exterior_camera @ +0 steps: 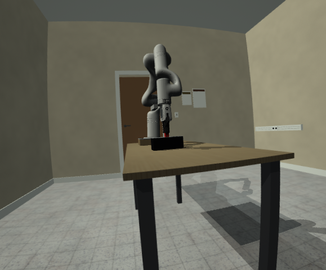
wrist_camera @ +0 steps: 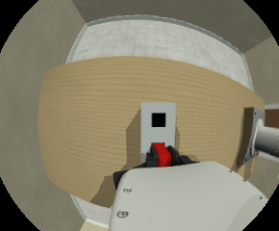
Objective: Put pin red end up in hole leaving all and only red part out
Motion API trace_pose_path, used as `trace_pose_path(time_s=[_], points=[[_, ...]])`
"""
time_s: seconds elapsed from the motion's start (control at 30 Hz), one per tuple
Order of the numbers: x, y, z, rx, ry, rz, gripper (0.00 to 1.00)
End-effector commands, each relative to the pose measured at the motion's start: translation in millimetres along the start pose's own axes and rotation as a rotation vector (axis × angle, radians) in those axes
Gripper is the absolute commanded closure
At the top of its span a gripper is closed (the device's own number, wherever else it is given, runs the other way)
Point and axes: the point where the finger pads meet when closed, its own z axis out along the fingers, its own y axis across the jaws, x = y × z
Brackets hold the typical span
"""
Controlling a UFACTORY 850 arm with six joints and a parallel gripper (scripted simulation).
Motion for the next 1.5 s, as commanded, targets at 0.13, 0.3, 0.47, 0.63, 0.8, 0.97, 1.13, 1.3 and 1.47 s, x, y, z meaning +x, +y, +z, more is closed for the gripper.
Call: trace_pose_path(time_s=[0.13, 0.3, 0.47, 0.63, 0.8, 0.97, 1.13, 1.3, 1.47], points=[[0.1, -0.9, -1.3, 0.002, 0.000, 0.000, 1.00], [-0.7, -1.3, -11.2, 0.002, 0.000, 0.000, 1.00], [-0.7, -1.3, -11.2, 0.002, 0.000, 0.000, 1.00], [-0.7, -1.3, -11.2, 0.002, 0.000, 0.000, 1.00], [-0.5, -1.6, -26.0, 0.002, 0.000, 0.000, 1.00], [-0.5, -1.6, -26.0, 0.002, 0.000, 0.000, 1.00], [-0.5, -1.6, -26.0, 0.002, 0.000, 0.000, 1.00], [-0.5, -1.6, -26.0, 0.002, 0.000, 0.000, 1.00], [-0.4, -0.9, -41.8, 0.002, 0.000, 0.000, 1.00]])
